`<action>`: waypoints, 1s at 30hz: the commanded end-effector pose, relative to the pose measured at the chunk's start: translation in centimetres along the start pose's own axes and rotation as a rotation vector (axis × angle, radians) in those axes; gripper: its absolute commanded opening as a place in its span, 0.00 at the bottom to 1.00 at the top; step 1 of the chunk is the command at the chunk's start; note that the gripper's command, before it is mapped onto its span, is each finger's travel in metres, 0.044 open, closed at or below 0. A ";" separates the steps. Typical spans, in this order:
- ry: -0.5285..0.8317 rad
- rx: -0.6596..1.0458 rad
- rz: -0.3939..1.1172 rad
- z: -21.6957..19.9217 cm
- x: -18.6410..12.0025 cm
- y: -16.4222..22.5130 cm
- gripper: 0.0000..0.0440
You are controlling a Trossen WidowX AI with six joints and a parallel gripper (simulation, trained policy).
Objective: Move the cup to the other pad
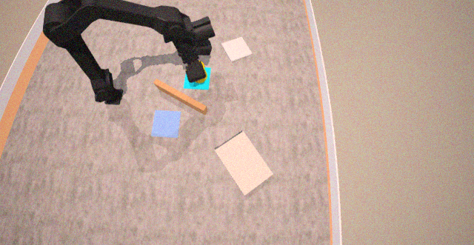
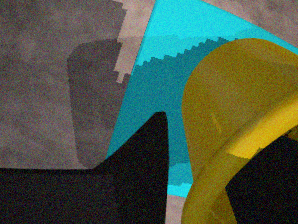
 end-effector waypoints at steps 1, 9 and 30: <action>-0.002 0.024 -0.020 -0.2 -0.1 -0.1 0.31; -0.009 0.038 -0.099 -0.5 -1.9 -0.6 0.31; -0.040 0.087 -0.202 -0.6 -6.9 1.4 0.46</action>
Point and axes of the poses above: the point midway between the two fingers, 35 mm back from their tips, its own x axis out along the fingers, its own z axis across the jaws, y = z × x, the point moved 7 cm from there along -x, back along the fingers, and after that the axes turned 14 degrees about -x, right-handed, at the moved point
